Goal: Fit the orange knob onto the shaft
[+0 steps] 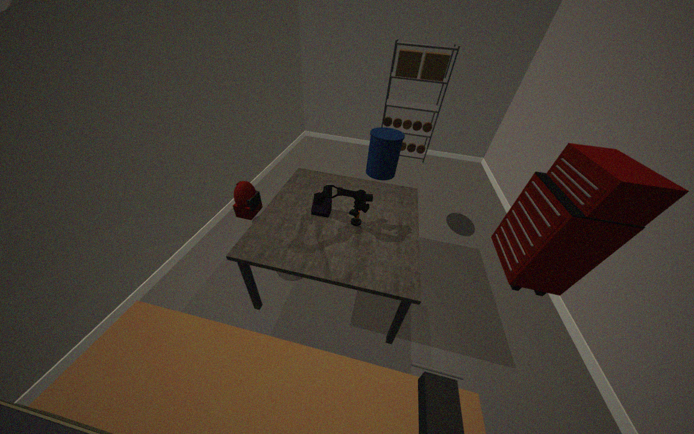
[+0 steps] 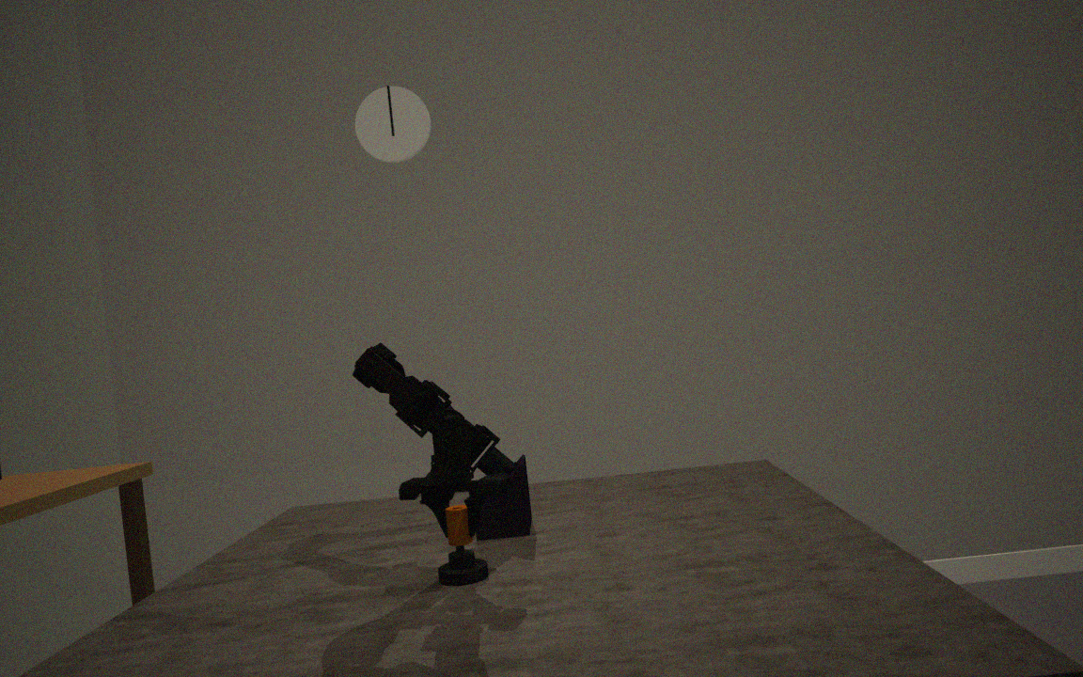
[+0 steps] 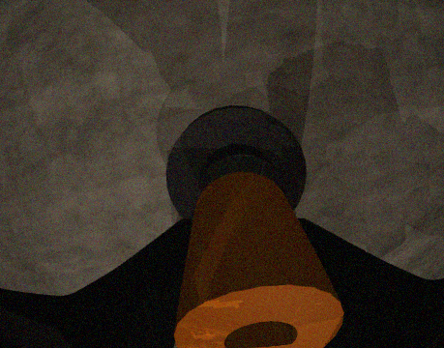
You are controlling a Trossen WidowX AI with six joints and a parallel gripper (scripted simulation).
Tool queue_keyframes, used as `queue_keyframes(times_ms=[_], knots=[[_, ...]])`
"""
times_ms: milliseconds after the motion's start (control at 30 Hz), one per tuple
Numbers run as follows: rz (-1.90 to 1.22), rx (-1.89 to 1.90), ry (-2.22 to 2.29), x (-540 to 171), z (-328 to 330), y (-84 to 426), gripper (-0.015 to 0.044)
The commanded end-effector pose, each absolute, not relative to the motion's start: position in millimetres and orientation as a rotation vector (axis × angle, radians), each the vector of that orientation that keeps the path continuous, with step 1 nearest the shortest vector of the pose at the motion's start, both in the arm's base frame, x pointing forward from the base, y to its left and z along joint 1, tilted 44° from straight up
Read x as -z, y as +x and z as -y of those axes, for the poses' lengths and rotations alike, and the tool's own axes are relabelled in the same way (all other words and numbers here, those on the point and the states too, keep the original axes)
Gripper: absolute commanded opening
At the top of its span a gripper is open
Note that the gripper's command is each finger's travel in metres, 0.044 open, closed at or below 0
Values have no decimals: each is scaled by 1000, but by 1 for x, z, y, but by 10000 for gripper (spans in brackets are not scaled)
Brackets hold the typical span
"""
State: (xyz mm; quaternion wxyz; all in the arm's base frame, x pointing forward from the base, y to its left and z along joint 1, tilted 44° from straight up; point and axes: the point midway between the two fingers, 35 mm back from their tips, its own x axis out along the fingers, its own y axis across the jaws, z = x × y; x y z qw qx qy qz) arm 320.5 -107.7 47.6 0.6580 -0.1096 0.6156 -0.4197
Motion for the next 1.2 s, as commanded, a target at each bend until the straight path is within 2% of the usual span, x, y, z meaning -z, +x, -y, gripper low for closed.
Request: queue_keyframes(times_ms=[0,433,1167], knots=[[-1392,951,-244,-47,106,321,0],[-1281,1088,-87,-52,107,324,0],[-1281,1088,-87,-48,108,321,0]])
